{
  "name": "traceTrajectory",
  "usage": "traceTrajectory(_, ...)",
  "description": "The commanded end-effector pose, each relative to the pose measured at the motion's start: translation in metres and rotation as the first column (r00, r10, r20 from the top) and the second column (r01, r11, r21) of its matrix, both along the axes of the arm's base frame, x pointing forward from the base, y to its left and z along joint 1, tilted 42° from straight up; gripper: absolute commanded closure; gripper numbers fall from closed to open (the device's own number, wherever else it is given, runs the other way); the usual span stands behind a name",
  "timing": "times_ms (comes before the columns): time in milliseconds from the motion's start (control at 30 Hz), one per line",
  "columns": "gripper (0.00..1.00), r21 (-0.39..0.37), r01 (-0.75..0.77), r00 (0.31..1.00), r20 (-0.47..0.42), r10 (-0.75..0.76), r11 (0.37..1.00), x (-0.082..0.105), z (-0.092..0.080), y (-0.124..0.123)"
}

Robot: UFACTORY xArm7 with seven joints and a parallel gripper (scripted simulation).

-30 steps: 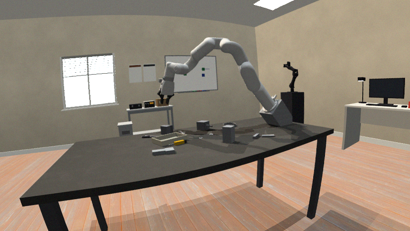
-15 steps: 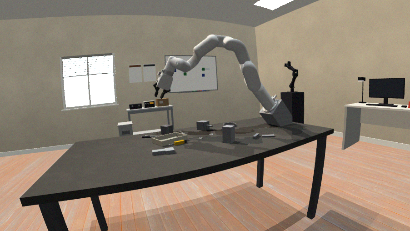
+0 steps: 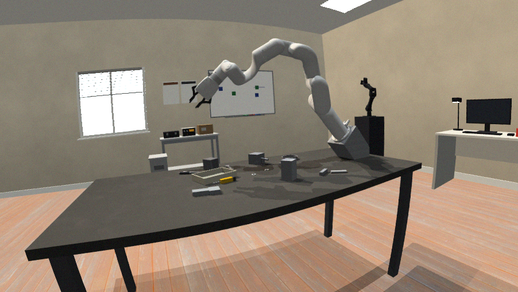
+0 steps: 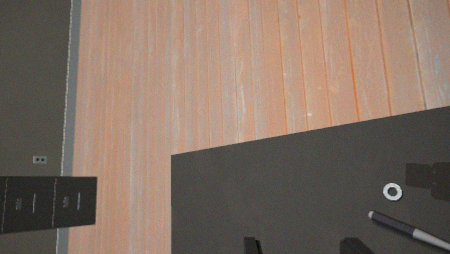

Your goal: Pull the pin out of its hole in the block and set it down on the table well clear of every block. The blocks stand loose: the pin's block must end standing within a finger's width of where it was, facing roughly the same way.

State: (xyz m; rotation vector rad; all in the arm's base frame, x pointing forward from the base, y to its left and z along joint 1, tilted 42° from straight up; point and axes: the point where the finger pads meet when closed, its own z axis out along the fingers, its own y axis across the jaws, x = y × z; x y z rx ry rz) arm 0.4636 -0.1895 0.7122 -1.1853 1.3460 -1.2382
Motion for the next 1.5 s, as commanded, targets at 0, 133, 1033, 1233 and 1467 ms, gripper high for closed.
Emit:
traceTrajectory(0, 0.57, 0.167, -0.003, 0.982, 0.189, -0.029, 0.986, -0.032, 0.036, 0.003)
traceTrajectory(133, 0.57, 0.332, -0.034, 0.951, 0.299, -0.071, 0.943, -0.06, 0.052, -0.006)
traceTrajectory(1033, 0.57, 0.975, -0.222, 0.872, 0.189, -0.452, -0.021, -0.12, -0.104, -0.104)
traceTrajectory(1233, 0.57, 0.938, -0.142, 0.893, -0.017, -0.451, -0.316, -0.108, -0.186, -0.095)
traceTrajectory(1467, 0.57, 0.841, -0.02, 0.895, -0.226, -0.384, -0.54, -0.101, -0.251, -0.075)
